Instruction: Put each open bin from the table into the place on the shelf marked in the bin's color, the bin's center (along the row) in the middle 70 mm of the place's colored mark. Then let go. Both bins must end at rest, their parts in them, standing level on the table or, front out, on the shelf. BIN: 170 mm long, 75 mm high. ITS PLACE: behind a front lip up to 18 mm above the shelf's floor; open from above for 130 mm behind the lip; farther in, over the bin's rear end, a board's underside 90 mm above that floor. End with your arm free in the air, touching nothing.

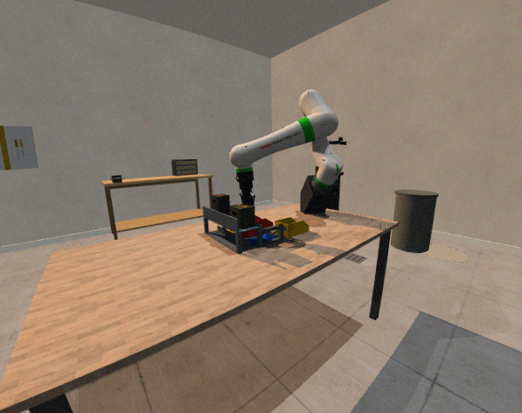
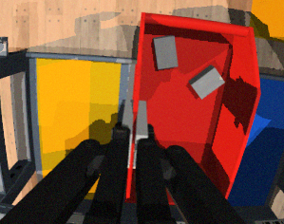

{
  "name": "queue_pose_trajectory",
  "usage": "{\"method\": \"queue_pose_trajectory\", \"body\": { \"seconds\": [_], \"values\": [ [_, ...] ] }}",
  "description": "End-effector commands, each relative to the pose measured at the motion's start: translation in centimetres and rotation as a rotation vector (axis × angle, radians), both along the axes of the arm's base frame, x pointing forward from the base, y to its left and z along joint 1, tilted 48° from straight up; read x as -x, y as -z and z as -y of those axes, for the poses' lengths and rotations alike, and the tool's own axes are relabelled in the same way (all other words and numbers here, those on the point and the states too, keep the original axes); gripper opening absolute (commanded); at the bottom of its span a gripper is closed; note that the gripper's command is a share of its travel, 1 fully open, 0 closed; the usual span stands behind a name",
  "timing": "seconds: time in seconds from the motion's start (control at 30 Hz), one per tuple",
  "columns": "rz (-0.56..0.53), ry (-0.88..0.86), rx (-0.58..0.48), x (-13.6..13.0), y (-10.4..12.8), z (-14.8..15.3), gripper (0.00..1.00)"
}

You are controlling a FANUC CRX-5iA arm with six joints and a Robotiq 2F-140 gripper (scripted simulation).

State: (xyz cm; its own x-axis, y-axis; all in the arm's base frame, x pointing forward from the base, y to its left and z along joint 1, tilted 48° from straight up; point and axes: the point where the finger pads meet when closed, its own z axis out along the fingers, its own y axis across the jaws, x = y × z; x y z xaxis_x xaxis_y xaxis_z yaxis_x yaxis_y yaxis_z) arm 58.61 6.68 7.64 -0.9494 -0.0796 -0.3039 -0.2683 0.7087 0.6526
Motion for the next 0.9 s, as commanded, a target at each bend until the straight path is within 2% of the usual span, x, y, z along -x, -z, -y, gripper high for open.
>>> {"method": "queue_pose_trajectory", "body": {
  "seconds": [0.0,0.73,0.77,0.87],
  "values": [
    [0.002,0.002,0.0,-0.01,0.0,0.02,0.0],
    [0.006,0.006,-0.002,0.01,0.04,-0.01,0.0],
    [0.006,0.006,-0.002,0.01,0.04,-0.01,0.06],
    [0.006,0.006,-0.002,0.01,0.04,-0.01,0.06]
  ]
}}
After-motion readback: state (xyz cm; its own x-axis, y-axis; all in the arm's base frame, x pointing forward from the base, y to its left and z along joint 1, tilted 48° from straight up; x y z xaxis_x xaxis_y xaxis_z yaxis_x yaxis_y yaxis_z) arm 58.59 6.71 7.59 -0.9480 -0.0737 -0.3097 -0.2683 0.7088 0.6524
